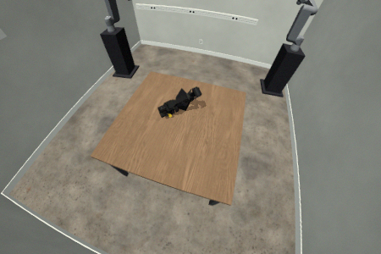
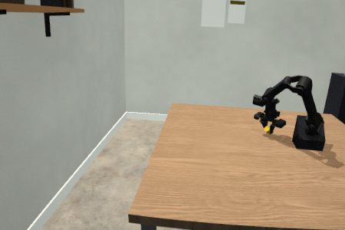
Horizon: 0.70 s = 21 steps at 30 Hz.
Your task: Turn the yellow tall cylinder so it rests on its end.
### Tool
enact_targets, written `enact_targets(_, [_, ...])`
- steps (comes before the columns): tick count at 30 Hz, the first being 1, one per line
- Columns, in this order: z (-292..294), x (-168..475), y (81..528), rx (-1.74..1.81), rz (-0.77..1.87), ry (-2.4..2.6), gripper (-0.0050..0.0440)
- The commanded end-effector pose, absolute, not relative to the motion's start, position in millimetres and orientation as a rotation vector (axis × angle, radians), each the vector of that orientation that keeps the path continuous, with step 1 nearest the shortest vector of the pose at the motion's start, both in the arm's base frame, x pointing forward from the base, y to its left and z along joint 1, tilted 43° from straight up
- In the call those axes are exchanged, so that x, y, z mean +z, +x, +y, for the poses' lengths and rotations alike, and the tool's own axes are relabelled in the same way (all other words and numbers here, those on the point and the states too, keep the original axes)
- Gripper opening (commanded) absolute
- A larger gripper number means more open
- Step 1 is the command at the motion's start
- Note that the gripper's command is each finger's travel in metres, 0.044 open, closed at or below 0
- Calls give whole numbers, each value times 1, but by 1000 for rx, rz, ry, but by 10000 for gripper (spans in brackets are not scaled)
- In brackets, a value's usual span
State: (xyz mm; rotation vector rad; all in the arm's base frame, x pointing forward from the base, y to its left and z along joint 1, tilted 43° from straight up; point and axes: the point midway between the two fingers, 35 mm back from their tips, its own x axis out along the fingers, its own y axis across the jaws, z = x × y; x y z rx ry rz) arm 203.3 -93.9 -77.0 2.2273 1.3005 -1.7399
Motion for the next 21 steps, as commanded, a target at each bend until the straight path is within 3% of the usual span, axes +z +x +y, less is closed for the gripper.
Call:
enact_targets(1, [-97,-81,197,-1465,1347,2541,125])
enact_targets(13, [-103,-90,192,-760,1348,3075,125])
enact_targets(21, [-102,-93,190,-522,1330,3202,125])
